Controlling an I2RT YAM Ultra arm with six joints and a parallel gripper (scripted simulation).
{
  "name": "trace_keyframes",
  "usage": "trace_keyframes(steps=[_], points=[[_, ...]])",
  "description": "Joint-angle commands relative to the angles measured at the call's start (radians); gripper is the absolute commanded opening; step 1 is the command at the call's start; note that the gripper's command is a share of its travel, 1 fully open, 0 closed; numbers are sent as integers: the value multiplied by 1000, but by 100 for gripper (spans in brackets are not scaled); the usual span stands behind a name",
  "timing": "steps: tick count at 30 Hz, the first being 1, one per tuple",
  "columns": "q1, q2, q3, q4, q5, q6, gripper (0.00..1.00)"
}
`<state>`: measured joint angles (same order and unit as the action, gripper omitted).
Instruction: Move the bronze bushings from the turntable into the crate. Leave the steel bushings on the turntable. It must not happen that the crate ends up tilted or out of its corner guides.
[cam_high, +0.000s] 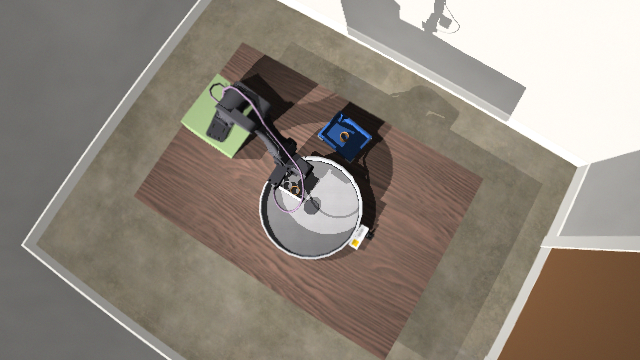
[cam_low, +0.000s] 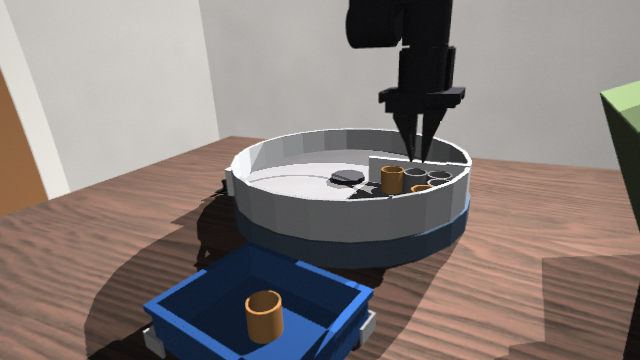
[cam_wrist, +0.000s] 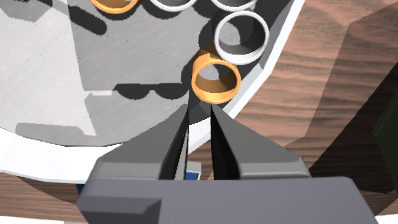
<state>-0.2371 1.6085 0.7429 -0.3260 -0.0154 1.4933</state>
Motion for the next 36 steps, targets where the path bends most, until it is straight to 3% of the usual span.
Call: trace_keyframes(steps=[1, 36], points=[[-6, -28, 6, 1, -1, -9, 15], [10, -26, 29, -13, 11, 13, 15]])
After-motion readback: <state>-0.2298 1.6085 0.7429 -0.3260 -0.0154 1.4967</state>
